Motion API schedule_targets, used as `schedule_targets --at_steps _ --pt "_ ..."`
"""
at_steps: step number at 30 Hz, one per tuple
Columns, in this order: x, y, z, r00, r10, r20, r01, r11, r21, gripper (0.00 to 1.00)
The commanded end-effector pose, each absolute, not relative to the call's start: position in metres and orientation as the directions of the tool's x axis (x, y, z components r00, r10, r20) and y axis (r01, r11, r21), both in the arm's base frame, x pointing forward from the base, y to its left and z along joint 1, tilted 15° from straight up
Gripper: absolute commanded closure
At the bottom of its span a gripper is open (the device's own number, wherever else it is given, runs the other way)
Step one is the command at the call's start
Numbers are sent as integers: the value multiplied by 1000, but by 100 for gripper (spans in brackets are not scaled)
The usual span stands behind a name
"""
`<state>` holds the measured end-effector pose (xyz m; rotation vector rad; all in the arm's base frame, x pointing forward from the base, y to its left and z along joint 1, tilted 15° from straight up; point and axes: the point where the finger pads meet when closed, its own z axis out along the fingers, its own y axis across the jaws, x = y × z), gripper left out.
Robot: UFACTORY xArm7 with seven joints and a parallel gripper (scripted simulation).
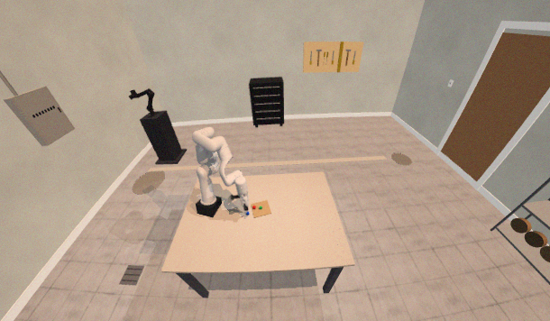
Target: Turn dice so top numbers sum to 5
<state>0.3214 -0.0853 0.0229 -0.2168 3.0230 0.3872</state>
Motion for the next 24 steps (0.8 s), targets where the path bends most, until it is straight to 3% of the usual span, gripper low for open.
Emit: schedule_targets --at_steps 1,24 --pt "323 -86 23 -986 -128 -106 -151 958 242 64" --pt "325 -79 -2 -986 -128 -105 -150 959 242 64"
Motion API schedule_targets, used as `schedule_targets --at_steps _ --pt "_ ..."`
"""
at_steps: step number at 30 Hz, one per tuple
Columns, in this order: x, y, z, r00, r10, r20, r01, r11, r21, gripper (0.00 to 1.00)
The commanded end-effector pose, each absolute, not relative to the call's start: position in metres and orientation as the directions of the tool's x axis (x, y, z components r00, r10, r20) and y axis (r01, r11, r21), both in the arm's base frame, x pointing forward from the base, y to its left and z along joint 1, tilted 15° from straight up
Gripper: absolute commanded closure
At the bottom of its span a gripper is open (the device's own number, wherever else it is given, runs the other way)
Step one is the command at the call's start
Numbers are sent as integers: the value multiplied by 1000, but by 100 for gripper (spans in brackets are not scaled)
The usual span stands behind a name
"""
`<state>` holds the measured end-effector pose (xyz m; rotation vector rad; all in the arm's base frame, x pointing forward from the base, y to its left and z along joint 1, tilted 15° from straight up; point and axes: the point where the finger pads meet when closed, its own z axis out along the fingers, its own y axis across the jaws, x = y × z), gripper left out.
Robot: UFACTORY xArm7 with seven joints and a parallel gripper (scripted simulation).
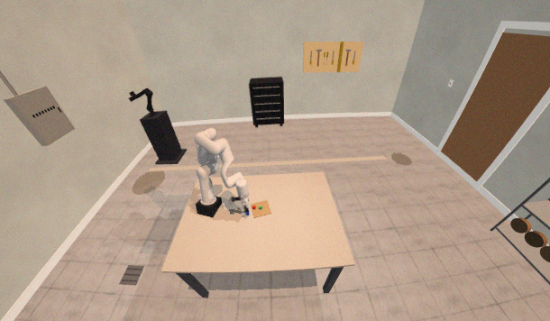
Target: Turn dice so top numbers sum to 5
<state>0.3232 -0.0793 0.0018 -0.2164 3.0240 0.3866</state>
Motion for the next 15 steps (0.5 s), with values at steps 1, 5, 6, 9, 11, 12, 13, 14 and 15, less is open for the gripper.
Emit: schedule_targets --at_steps 1,5,6,9,11,12,13,14,15 --pt "325 -78 -4 -986 -128 -105 -150 959 242 64" --pt "326 -77 -10 -986 -128 -105 -150 959 242 64" --pt "326 -76 -11 -986 -128 -105 -150 959 242 64" --pt "326 -76 -13 -986 -128 -105 -150 959 242 64" --pt "326 -75 -15 -986 -128 -105 -150 959 242 64" --pt "326 -75 -16 -986 -128 -105 -150 959 242 64" --pt "326 -75 -17 -986 -128 -105 -150 959 242 64" --pt "326 -74 -18 -986 -128 -105 -150 959 242 64" --pt "326 -74 -19 -986 -128 -105 -150 959 242 64"
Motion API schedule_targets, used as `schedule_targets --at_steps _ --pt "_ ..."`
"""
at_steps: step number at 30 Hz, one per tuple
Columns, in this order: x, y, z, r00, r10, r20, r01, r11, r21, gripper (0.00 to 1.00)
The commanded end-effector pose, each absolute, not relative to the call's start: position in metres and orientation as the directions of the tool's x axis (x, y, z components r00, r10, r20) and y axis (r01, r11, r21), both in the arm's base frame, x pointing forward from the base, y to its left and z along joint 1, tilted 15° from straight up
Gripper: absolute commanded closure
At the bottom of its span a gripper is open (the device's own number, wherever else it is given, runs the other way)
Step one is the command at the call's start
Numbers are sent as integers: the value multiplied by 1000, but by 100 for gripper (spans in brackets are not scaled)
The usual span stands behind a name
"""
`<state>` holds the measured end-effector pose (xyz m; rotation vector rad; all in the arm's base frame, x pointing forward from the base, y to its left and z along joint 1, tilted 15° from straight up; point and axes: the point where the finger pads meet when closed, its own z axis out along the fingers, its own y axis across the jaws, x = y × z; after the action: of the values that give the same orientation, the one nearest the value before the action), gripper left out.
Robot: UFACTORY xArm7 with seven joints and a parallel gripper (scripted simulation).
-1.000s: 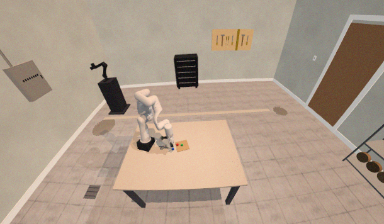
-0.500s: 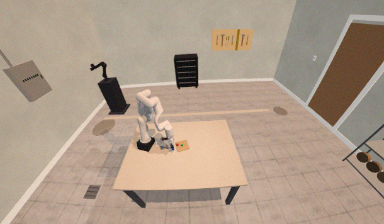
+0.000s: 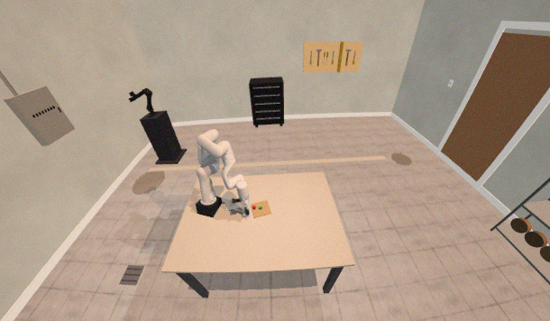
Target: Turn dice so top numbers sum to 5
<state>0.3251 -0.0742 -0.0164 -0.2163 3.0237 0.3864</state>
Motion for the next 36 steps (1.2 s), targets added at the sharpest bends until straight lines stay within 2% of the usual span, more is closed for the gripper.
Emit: schedule_targets --at_steps 1,36 --pt "327 -74 -20 -986 -128 -105 -150 959 242 64" --pt "327 -73 -25 -986 -128 -105 -150 959 242 64"
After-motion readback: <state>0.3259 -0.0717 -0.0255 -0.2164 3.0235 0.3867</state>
